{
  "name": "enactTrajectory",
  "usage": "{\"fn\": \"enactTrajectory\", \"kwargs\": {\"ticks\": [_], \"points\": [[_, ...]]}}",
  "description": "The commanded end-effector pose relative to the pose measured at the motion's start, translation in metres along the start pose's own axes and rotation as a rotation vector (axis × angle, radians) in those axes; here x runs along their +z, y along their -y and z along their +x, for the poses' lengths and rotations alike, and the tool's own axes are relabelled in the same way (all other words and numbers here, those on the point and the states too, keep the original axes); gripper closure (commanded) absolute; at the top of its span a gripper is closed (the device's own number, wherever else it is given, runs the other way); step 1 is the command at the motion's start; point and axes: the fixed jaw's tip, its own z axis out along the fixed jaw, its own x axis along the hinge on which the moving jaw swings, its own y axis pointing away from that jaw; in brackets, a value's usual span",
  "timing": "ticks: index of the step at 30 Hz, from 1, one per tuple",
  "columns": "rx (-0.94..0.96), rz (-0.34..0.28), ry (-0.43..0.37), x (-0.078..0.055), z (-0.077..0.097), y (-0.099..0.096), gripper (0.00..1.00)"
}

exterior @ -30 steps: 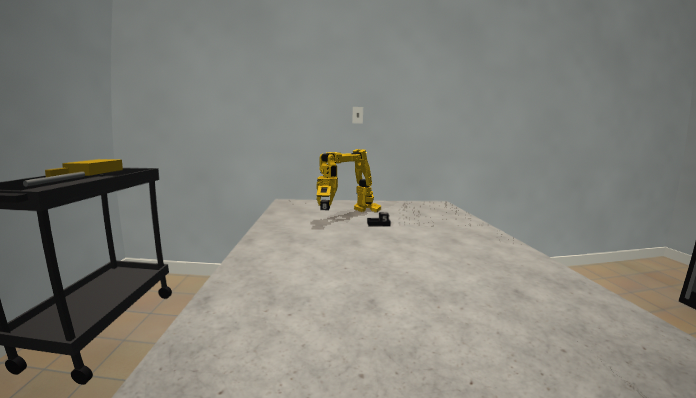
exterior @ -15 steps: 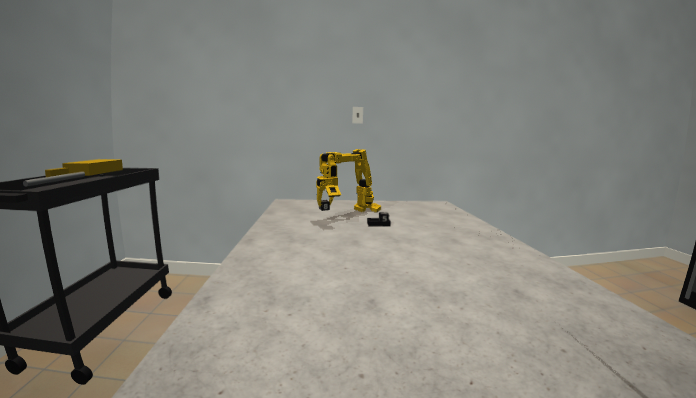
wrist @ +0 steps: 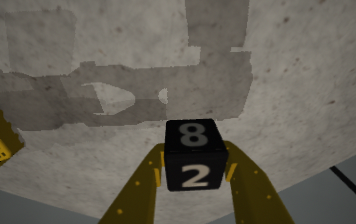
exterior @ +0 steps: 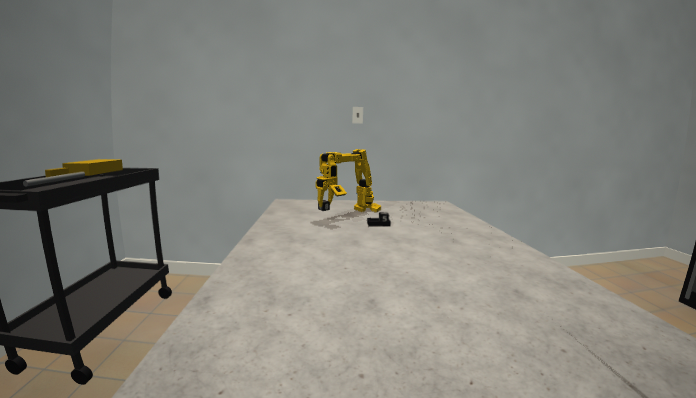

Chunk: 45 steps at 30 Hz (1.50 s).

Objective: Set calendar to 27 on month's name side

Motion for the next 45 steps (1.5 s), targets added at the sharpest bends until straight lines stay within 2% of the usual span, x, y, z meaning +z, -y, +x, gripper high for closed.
{"fn": "enactTrajectory", "kwargs": {"ticks": [1,20,31,37,45], "points": [[-0.052,0.082,0.005,-0.015,-0.001,0.007,1.00],[-0.096,0.082,0.004,-0.015,-0.002,0.007,1.00],[-0.161,0.082,0.005,-0.015,-0.017,0.004,1.00],[-0.263,0.082,0.006,-0.015,-0.038,-0.002,1.00],[-0.477,0.081,0.010,-0.014,-0.079,-0.022,1.00]]}}
